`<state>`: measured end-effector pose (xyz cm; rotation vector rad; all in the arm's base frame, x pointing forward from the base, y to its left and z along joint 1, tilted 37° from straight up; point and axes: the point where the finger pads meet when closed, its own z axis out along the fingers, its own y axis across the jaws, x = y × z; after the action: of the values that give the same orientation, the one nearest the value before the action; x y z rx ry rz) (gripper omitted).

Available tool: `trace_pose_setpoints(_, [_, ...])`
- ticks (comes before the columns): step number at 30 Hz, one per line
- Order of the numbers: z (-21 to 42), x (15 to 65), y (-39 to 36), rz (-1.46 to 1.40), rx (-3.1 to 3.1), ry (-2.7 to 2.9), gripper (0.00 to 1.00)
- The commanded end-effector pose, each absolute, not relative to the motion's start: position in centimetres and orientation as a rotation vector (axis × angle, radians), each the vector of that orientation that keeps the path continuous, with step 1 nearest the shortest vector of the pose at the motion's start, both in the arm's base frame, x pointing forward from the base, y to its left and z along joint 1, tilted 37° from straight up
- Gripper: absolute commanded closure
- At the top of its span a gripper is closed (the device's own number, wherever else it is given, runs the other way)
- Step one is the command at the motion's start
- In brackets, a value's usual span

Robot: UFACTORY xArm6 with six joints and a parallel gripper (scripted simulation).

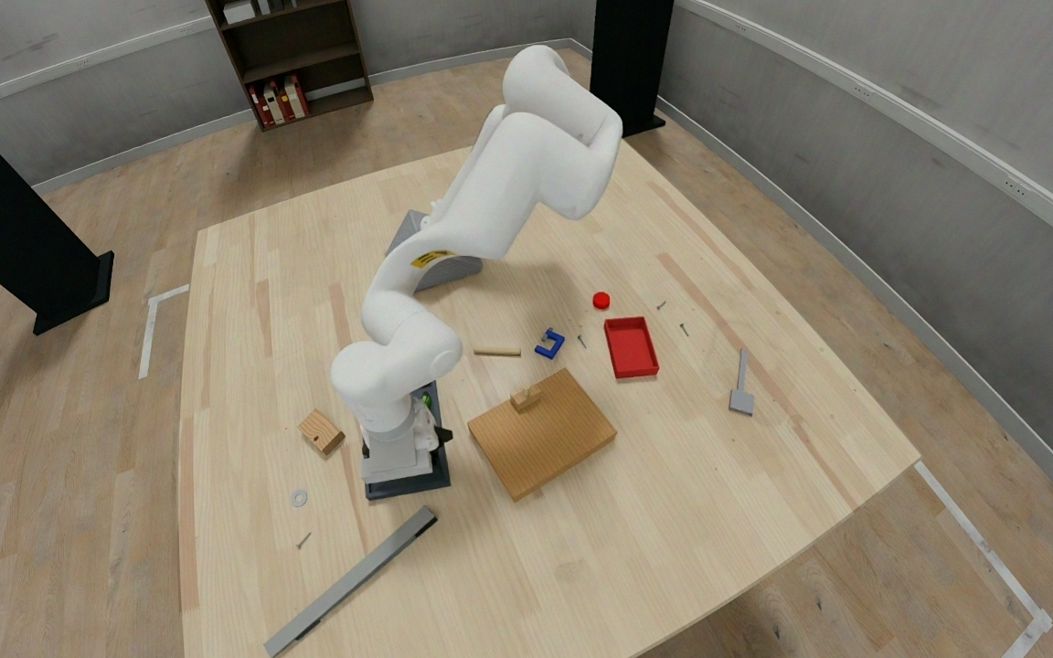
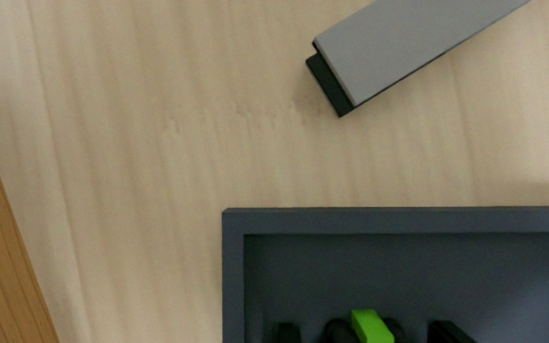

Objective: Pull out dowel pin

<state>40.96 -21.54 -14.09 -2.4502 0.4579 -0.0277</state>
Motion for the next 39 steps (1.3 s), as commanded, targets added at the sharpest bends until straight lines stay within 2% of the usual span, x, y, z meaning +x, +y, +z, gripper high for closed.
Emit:
trace_pose_setpoints(1, [-14.0, 41.1, -21.7, -0.033, -2.453, 0.459, 1.0])
trace_pose_setpoints(39, [-11.8, 40.7, -23.4, -0.033, -2.453, 0.459, 1.0])
